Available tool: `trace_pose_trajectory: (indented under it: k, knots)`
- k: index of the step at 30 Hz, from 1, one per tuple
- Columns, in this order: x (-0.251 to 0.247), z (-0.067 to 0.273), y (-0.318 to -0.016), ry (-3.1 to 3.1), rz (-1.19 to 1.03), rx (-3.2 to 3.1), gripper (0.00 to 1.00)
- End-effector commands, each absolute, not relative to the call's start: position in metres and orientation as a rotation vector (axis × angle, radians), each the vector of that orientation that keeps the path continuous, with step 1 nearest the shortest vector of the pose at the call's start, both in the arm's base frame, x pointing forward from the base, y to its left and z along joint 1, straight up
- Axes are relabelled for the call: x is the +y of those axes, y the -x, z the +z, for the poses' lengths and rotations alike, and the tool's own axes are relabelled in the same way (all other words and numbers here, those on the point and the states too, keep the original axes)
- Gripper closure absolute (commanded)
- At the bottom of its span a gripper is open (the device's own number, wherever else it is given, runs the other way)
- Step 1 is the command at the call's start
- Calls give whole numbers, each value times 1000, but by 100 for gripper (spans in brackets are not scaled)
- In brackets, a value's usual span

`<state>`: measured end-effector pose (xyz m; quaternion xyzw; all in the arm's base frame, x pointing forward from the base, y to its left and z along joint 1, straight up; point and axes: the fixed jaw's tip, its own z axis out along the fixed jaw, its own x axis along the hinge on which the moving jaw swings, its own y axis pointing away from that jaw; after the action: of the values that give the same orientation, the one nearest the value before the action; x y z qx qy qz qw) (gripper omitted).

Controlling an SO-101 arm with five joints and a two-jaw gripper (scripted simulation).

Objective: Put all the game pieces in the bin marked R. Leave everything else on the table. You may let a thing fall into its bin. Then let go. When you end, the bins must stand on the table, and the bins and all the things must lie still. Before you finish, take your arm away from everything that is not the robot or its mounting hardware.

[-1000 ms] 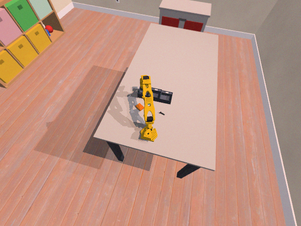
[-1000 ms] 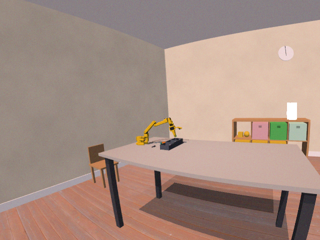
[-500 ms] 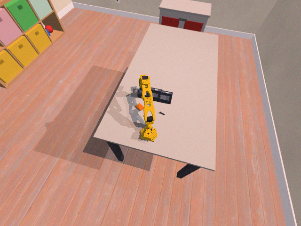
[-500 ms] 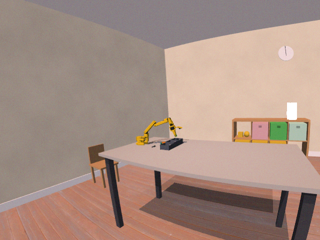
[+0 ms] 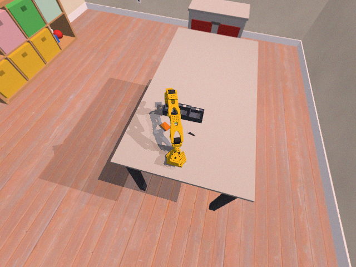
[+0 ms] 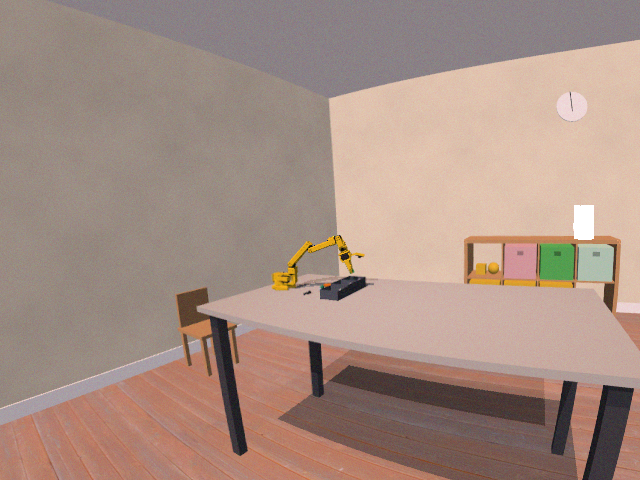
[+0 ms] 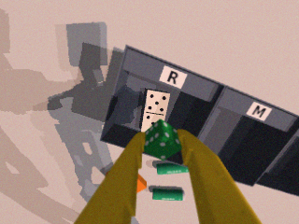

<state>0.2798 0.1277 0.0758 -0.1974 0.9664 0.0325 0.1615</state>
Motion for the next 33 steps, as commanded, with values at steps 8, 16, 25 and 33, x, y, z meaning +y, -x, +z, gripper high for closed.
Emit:
trace_pose_trajectory:
  k: [8,16,25,33]
  knots:
    - [133,89,-285,552,117,2689,100]
    - [133,82,-285,556,112,2707,100]
    - [133,78,-285,558,110,2717,100]
    - [133,77,-285,559,108,2722,100]
